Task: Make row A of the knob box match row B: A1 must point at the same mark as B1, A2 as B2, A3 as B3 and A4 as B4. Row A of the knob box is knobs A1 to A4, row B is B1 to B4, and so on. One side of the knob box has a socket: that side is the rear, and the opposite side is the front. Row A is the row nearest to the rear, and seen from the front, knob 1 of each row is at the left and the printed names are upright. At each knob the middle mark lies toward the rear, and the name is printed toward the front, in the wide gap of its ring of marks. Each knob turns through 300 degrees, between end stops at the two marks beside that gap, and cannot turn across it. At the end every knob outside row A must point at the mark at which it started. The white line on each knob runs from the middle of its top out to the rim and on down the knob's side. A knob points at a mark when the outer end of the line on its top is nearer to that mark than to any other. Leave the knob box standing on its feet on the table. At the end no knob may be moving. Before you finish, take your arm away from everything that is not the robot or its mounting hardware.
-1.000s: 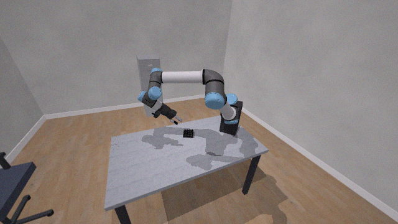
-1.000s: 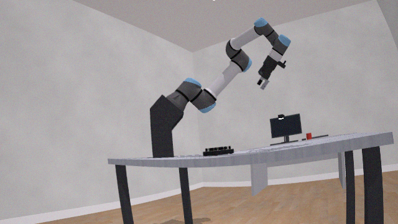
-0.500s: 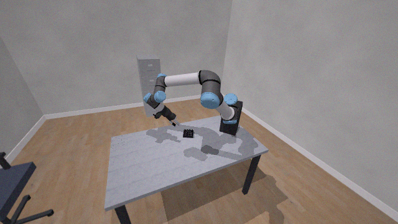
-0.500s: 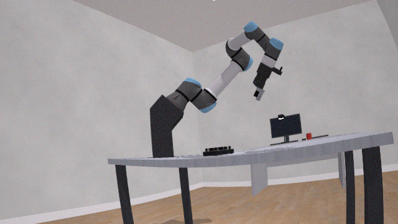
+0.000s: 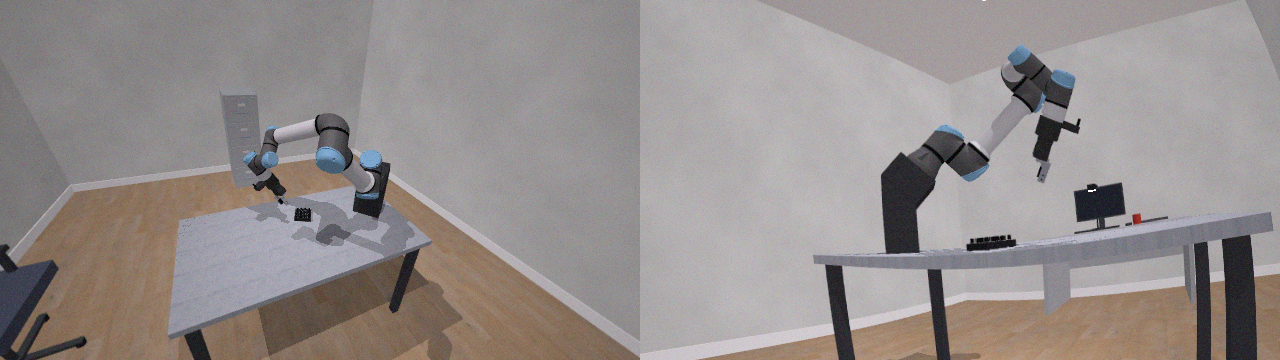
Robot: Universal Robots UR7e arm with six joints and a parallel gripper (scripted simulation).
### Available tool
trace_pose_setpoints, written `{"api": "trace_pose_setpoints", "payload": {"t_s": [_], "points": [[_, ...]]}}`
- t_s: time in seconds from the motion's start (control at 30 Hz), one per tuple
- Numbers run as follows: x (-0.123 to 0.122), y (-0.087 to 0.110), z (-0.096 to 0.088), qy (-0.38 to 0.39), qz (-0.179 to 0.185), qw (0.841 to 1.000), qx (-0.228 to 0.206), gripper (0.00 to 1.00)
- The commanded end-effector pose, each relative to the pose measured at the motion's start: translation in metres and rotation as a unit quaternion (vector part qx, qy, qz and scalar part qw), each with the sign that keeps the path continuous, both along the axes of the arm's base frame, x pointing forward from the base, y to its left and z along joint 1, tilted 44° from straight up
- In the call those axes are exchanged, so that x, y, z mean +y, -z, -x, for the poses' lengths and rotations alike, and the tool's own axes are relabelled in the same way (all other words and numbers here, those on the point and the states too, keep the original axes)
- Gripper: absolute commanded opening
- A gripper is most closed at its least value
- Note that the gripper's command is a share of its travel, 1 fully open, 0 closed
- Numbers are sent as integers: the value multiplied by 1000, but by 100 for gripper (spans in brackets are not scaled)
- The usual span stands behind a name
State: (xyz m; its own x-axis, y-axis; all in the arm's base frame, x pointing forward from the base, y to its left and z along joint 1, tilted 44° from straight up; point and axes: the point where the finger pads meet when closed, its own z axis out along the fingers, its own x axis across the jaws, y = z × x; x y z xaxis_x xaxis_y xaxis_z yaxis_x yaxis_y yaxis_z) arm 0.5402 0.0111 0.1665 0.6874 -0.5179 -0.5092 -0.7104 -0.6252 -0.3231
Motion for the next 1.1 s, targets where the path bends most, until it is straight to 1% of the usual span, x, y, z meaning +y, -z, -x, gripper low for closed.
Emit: {"api": "trace_pose_setpoints", "payload": {"t_s": [0.0,0.03,0.07,0.1,0.13,0.17,0.2,0.23,0.3,0.4,0.5,0.53,0.57,0.6,0.63,0.67,0.7,0.73,0.8,0.83,0.87,0.97,1.07], "points": [[-11,42,-13,66,9,998,-6,100],[-11,42,-13,66,9,998,-6,100],[-14,53,-14,82,9,997,-5,100],[-14,53,-14,82,9,997,-5,100],[-16,64,-14,98,9,995,-5,100],[-16,64,-14,98,9,995,-5,100],[-18,74,-14,114,9,993,-4,100],[-18,74,-14,114,9,993,-4,100],[-21,94,-14,146,8,989,-2,100],[-21,94,-14,146,8,989,-2,100],[-24,121,-10,193,5,981,0,100],[-24,121,-10,193,5,981,0,100],[-25,129,-9,208,4,978,1,100],[-25,129,-9,208,4,978,1,100],[-26,137,-7,223,2,975,2,100],[-26,137,-7,223,2,975,2,100],[-26,144,-5,238,0,971,3,100],[-26,144,-5,238,0,971,3,100],[-26,157,0,266,-3,964,5,100],[-26,157,0,266,-3,964,5,100],[-26,163,3,280,-6,960,6,100],[-26,163,3,280,-6,960,6,100],[-25,179,11,318,-13,948,8,100]]}}
